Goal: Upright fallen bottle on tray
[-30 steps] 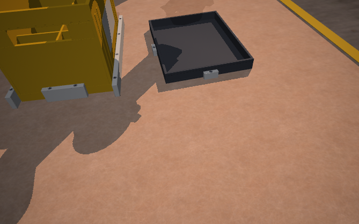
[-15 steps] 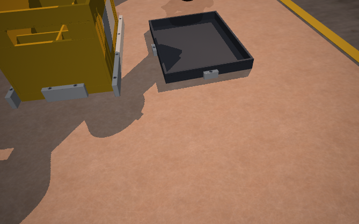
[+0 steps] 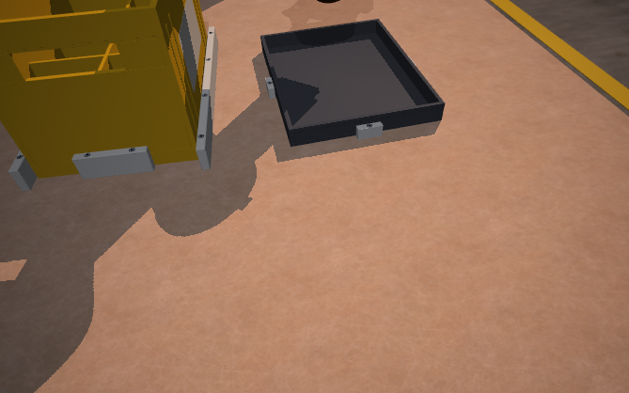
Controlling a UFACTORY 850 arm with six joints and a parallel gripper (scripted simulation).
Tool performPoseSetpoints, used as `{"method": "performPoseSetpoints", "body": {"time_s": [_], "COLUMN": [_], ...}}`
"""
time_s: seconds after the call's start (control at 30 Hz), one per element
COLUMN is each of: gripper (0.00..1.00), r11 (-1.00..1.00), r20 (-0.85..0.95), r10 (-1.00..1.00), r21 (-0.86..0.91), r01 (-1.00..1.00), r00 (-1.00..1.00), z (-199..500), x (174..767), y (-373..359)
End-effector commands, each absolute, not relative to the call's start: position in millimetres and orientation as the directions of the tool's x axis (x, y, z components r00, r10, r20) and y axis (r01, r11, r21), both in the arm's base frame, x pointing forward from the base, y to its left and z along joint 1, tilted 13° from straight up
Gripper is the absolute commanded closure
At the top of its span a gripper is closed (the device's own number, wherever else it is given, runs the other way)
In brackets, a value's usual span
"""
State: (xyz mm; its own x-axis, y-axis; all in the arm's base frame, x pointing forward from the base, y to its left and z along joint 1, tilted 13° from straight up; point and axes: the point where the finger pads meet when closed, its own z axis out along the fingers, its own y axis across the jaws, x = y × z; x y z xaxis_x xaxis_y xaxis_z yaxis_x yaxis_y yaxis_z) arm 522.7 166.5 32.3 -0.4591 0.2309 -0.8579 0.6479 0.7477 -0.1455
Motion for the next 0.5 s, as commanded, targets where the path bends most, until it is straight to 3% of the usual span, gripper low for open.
{"method": "performPoseSetpoints", "body": {"time_s": [0.0,0.47], "gripper": [1.0,1.0], "r11": [0.748,0.747], "r20": [-0.858,-0.865], "r10": [0.231,0.223], "r21": [-0.144,-0.144], "r01": [0.648,0.649], "r00": [-0.458,-0.45], "z": [33.0,32.9], "x": [523.3,523.2], "y": [167.1,166.9]}}
